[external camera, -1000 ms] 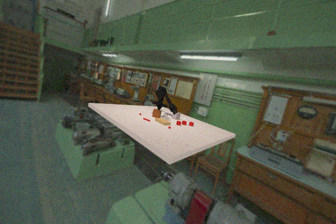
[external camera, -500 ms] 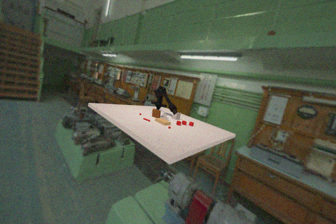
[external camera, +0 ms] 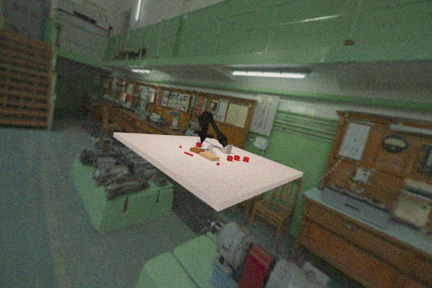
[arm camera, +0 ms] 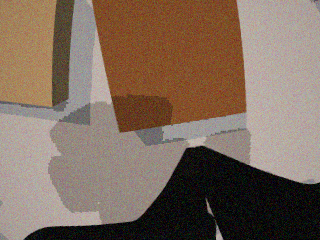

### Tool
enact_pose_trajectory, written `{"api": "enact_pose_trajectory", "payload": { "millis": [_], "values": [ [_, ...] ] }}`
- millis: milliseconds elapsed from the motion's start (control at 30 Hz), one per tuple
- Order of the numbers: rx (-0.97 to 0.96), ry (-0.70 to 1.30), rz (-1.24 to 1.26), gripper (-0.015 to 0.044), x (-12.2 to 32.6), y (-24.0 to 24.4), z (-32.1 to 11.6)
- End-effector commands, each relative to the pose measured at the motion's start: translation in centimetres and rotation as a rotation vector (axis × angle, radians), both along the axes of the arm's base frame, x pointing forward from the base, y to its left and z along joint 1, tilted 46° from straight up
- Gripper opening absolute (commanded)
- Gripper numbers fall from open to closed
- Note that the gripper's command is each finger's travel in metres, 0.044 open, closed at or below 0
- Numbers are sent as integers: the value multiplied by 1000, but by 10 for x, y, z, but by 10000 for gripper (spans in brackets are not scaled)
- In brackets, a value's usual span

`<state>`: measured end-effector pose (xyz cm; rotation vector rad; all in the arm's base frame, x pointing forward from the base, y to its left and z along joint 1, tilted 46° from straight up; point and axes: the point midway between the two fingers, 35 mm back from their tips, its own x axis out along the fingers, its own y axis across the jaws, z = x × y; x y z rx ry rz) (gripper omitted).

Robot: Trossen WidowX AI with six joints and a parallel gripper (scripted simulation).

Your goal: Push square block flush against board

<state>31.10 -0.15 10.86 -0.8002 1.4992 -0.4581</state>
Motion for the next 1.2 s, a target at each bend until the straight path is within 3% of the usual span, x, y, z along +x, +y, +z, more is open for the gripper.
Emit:
{"api": "enact_pose_trajectory", "payload": {
  "millis": [0,933,1167],
  "values": [
    [-2,-1,5,0,-3,-1,2],
    [-2,2,5,0,-47,-9,5],
    [-1,4,5,0,-45,28,39]
  ]
}}
